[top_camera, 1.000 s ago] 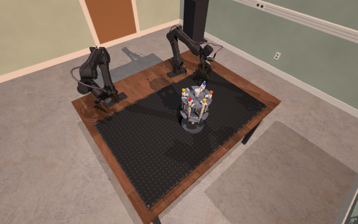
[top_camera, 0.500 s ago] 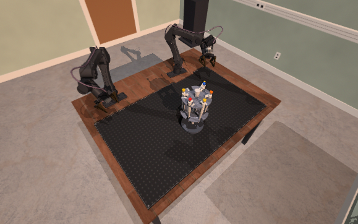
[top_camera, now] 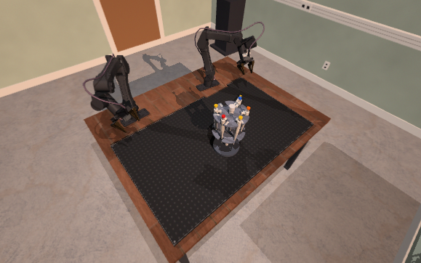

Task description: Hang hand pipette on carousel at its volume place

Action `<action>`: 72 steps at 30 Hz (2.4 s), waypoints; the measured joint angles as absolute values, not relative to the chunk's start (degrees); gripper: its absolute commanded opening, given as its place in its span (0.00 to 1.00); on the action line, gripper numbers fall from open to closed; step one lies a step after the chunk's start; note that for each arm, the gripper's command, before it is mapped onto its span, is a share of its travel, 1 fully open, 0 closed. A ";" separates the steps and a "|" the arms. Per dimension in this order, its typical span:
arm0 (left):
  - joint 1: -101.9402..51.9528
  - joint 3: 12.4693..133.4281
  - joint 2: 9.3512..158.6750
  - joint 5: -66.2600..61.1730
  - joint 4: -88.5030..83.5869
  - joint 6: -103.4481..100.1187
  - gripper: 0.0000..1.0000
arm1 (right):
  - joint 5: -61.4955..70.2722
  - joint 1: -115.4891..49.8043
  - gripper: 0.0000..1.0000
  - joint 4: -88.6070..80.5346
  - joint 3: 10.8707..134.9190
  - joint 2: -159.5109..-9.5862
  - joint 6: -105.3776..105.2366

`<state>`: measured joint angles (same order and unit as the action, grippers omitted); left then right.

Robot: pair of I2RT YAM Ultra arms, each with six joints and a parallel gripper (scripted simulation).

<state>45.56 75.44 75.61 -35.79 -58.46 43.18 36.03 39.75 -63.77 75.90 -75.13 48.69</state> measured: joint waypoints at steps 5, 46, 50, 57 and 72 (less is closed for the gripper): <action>37.65 75.90 79.83 -30.28 -59.31 36.47 0.54 | 36.03 39.75 1.00 -63.77 75.90 -75.13 48.69; 12.40 90.43 101.38 -0.47 -79.15 -20.53 0.54 | 36.03 39.75 1.00 -63.77 75.90 -75.13 48.69; 12.43 90.43 101.38 -0.43 -79.24 -26.24 0.54 | 36.03 39.75 1.00 -63.77 75.90 -75.13 48.69; 12.40 90.43 101.38 -0.43 -79.26 -39.07 0.54 | 36.03 39.75 1.00 -63.77 75.90 -75.13 48.69; 12.43 90.43 101.38 -0.43 -79.26 -66.24 0.54 | 36.03 39.75 1.00 -63.77 75.90 -75.13 48.69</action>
